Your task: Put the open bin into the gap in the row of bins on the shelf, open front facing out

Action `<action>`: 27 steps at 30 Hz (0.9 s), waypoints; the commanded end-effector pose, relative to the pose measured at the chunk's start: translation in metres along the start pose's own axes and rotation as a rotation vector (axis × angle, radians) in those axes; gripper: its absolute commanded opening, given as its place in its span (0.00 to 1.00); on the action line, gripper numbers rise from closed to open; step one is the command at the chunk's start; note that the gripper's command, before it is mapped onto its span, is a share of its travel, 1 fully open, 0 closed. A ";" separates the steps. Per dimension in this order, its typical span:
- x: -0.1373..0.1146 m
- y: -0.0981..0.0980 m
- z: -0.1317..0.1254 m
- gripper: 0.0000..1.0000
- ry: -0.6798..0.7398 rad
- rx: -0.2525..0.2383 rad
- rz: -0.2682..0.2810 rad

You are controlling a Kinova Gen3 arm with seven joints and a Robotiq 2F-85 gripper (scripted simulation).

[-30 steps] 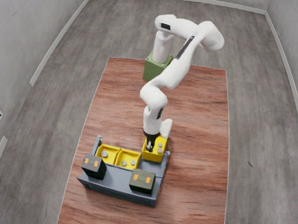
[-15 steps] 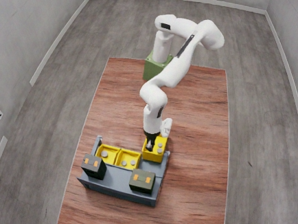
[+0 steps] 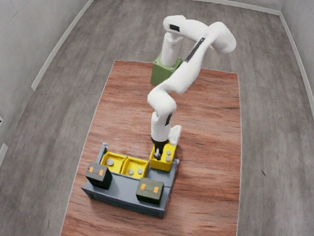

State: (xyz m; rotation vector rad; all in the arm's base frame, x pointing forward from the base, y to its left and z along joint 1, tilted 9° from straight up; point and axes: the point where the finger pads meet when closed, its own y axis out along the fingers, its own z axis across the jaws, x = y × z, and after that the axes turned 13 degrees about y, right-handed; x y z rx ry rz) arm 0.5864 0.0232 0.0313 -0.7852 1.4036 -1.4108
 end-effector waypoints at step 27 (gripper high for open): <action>0.000 0.002 0.000 0.39 0.000 0.002 0.001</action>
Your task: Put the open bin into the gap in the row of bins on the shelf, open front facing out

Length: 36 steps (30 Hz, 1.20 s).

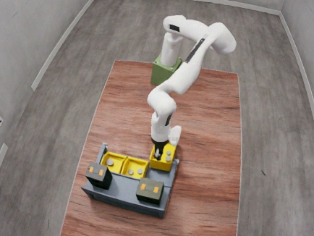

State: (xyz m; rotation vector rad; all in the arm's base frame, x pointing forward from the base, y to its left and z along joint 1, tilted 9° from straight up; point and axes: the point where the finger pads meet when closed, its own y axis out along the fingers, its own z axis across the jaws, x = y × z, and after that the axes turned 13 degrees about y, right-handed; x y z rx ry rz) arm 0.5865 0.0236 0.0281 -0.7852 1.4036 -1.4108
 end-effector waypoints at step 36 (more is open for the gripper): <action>0.022 0.011 -0.096 0.39 0.000 -0.132 -0.030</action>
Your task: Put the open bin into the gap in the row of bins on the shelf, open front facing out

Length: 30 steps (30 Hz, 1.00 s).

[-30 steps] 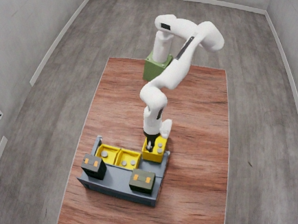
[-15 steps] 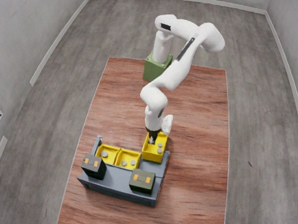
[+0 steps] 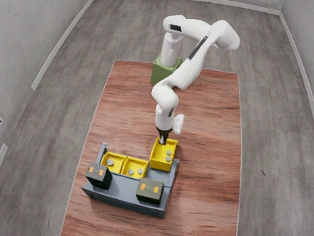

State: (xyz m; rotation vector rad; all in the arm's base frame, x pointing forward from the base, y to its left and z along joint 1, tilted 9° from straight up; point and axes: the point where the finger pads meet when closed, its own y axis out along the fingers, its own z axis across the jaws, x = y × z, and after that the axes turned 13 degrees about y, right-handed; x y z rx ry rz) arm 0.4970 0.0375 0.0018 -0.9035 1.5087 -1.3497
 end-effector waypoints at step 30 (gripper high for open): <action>0.018 0.022 -0.082 0.39 -0.001 0.009 0.005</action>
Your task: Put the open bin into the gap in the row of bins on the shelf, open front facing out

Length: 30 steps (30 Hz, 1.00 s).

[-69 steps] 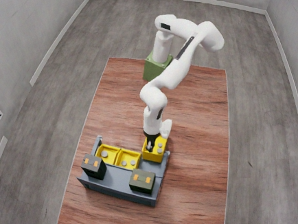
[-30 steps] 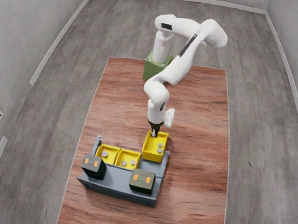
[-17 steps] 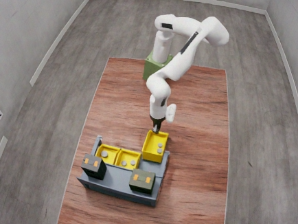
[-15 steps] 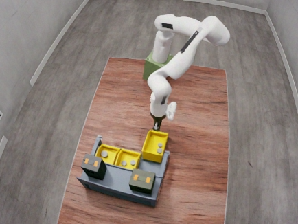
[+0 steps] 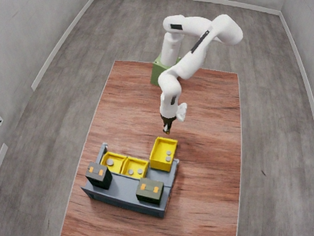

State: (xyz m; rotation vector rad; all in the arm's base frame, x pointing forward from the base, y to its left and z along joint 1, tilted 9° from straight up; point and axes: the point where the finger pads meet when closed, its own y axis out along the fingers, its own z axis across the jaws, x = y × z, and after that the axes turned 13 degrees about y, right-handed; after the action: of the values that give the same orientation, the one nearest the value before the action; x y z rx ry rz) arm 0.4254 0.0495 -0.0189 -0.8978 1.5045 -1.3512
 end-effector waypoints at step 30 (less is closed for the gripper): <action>0.000 0.000 0.001 0.39 0.000 0.003 0.003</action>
State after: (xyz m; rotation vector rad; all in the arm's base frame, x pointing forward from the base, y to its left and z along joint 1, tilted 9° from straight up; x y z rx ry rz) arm 0.4243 0.0498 -0.0195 -0.8956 1.5034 -1.3505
